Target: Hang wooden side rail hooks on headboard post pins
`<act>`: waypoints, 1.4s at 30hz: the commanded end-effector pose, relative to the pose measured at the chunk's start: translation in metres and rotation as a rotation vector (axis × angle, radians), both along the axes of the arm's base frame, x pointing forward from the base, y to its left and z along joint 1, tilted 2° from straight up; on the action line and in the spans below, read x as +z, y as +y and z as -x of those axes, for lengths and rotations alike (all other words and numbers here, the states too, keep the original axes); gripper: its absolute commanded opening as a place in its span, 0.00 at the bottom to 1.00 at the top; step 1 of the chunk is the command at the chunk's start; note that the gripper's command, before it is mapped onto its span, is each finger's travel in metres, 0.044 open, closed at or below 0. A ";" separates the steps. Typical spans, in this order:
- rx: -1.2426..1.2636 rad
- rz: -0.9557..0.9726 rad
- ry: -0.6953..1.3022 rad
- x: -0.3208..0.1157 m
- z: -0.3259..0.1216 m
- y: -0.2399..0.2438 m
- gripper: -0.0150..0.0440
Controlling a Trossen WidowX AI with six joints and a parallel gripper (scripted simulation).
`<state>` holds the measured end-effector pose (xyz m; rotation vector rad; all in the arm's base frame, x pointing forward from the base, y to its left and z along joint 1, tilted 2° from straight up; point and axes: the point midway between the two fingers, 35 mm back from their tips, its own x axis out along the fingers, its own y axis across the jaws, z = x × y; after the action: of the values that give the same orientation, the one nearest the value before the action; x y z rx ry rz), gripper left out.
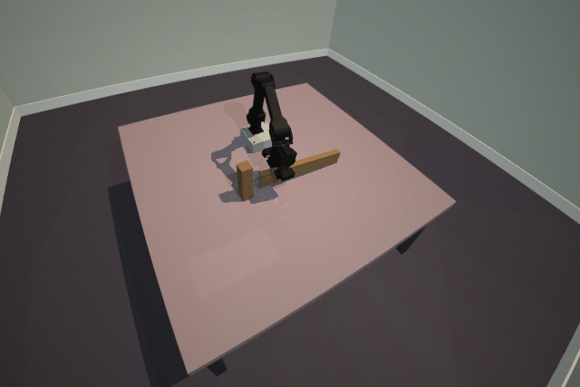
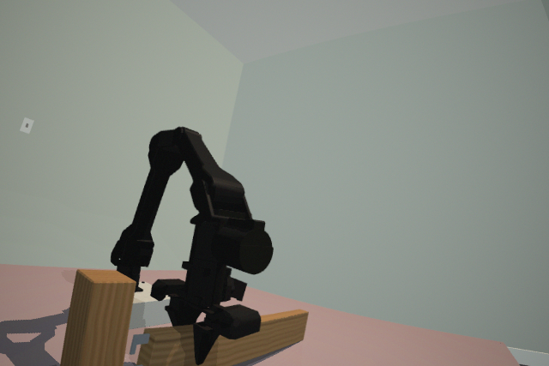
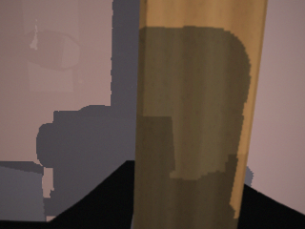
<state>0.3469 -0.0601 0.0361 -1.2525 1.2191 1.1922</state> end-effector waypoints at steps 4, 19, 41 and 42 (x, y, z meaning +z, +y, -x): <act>-0.001 0.002 -0.012 0.003 -0.003 -0.002 0.25; -0.001 0.002 -0.012 0.002 -0.003 -0.004 0.25; -0.001 0.002 -0.012 0.005 -0.002 -0.006 0.25; -0.001 0.002 -0.012 0.005 -0.002 -0.006 0.25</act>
<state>0.3469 -0.0649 0.0360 -1.2481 1.2210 1.1888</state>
